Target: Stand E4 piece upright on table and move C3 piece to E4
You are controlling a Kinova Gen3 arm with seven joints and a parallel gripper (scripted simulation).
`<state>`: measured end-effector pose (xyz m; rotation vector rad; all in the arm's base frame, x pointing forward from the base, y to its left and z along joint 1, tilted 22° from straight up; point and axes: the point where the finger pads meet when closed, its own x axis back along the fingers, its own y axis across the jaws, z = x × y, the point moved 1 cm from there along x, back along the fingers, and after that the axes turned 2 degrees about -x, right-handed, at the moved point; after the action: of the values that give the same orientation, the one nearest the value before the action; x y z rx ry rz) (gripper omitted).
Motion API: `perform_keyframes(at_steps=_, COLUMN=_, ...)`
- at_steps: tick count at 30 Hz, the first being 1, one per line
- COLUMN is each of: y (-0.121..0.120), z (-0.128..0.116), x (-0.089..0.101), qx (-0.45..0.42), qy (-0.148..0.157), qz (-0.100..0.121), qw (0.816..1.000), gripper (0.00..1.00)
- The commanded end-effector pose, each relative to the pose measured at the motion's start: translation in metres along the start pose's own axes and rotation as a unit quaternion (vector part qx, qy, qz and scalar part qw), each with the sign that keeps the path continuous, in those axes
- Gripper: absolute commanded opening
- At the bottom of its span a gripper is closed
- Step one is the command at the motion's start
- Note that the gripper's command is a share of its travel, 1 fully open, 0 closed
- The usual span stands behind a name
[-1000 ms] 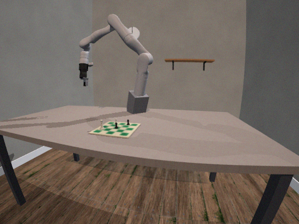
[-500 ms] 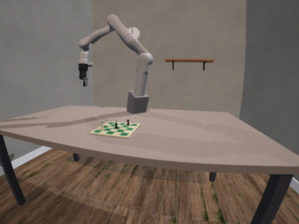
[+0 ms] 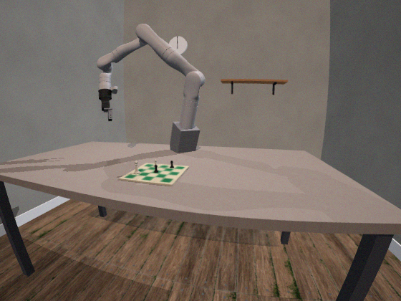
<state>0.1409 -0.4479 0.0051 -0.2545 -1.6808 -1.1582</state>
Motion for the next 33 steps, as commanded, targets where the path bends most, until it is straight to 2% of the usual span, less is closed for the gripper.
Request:
perform_keyframes(at_steps=1, y=0.020, z=-0.014, x=-0.028, qx=-0.015, qy=0.024, qz=-0.022, qw=0.999, gripper=1.00)
perform_keyframes(at_steps=7, y=0.066, z=-0.034, x=-0.072, qx=-0.094, qy=0.077, qz=-0.063, qw=0.991, gripper=1.00)
perform_keyframes(at_steps=9, y=0.066, z=-0.034, x=-0.072, qx=-0.094, qy=0.077, qz=-0.063, qw=0.991, gripper=1.00)
perform_keyframes(at_steps=16, y=0.128, z=-0.047, x=-0.127, qx=-0.190, qy=0.159, qz=-0.094, qw=0.964, gripper=1.00)
perform_keyframes(at_steps=17, y=0.128, z=-0.047, x=-0.127, qx=-0.190, qy=0.159, qz=-0.094, qw=0.964, gripper=1.00)
perform_keyframes(at_steps=24, y=0.186, z=-0.045, x=-0.178, qx=-0.272, qy=0.245, qz=-0.098, qw=0.925, gripper=1.00)
perform_keyframes(at_steps=26, y=0.186, z=-0.045, x=-0.178, qx=-0.272, qy=0.245, qz=-0.098, qw=0.925, gripper=1.00)
perform_keyframes(at_steps=33, y=0.229, z=-0.033, x=-0.216, qx=-0.329, qy=0.314, qz=-0.083, qw=0.887, gripper=1.00)
